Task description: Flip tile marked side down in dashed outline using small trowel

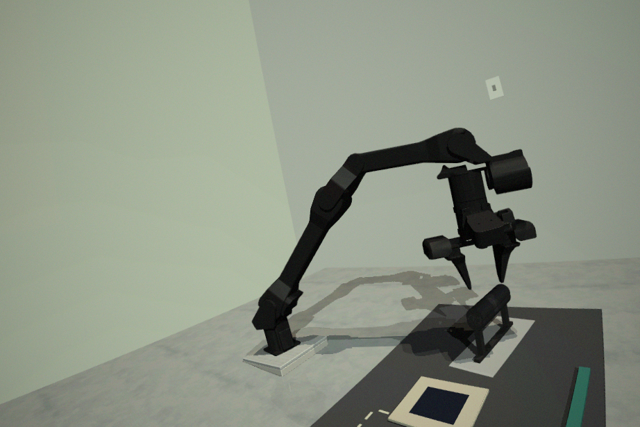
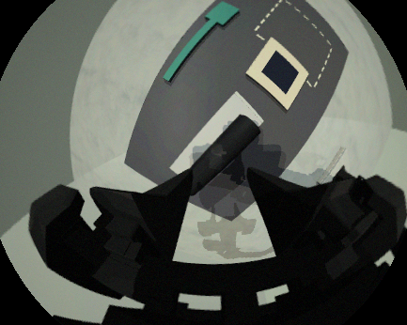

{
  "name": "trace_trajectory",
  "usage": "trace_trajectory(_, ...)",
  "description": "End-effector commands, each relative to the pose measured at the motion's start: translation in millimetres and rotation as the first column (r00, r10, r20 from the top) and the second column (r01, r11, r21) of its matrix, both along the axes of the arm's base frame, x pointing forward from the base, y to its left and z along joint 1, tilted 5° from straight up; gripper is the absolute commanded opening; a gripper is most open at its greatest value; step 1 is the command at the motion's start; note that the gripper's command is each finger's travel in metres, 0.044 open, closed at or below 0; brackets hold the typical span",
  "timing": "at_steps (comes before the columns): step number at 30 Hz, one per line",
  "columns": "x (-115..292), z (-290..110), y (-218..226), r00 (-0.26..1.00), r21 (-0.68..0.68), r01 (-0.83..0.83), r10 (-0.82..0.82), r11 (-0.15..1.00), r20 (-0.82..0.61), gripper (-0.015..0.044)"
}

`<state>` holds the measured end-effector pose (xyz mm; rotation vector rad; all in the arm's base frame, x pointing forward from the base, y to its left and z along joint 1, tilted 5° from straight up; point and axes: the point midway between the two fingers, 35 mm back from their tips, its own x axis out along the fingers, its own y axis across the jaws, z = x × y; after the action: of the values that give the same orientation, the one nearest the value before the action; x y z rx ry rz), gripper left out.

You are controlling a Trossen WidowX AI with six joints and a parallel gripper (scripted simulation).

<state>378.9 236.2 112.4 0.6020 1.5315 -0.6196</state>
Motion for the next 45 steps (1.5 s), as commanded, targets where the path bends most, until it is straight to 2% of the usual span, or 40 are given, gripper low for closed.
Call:
trace_trajectory(1,0,0,0,0.987,-0.01,0.162,-0.162,0.987,0.001,0.027)
trace_trajectory(9,0,-1,0,0.905,-0.023,0.425,-0.425,0.905,0.003,0.027)
trace_trajectory(19,0,-1,0,0.725,-0.036,0.689,-0.689,0.724,0.011,0.027)
trace_trajectory(28,0,-2,0,0.721,-0.036,0.693,-0.693,0.72,0.011,0.027)
trace_trajectory(45,0,-29,1,0.721,-0.036,0.693,-0.693,0.72,0.011,0.027)
